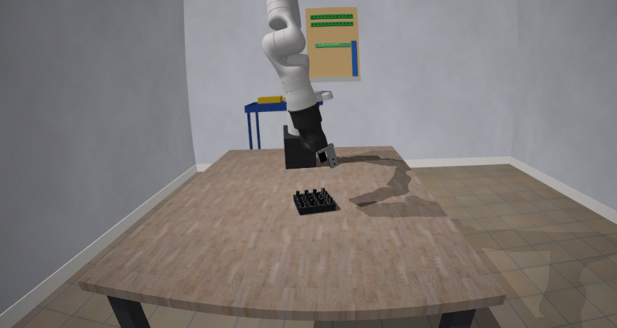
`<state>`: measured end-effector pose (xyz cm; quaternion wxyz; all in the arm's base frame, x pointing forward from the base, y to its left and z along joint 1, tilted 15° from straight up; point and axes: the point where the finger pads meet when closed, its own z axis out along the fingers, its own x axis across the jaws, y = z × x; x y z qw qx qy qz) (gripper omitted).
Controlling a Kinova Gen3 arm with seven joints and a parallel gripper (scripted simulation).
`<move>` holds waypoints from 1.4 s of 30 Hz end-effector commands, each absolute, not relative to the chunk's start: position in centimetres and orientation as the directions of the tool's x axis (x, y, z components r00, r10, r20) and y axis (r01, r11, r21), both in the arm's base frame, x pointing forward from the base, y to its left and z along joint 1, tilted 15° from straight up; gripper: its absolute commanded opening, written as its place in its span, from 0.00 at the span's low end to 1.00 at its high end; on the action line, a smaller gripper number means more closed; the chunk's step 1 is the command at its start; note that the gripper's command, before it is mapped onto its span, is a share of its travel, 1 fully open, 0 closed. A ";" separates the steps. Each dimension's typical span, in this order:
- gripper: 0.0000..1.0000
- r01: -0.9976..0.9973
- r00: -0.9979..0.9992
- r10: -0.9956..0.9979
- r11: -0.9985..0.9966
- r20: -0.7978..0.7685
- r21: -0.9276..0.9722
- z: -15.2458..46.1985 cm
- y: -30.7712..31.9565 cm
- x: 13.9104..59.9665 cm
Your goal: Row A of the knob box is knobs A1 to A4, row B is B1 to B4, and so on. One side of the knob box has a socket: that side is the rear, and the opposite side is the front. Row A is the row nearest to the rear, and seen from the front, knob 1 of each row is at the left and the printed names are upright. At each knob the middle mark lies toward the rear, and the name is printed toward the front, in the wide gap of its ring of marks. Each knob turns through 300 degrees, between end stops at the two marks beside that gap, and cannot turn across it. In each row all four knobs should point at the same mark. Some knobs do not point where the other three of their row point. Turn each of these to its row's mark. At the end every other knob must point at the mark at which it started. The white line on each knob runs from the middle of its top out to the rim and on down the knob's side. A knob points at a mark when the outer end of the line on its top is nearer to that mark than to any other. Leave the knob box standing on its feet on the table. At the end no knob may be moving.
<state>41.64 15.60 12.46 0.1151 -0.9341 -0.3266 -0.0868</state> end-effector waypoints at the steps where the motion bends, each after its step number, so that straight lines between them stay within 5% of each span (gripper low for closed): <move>1: 1.00 0.616 0.783 0.576 -0.770 0.234 -0.167 12.3 15.8 41.5; 42: 1.00 0.426 0.898 0.379 -0.876 0.224 -0.226 11.3 17.6 41.5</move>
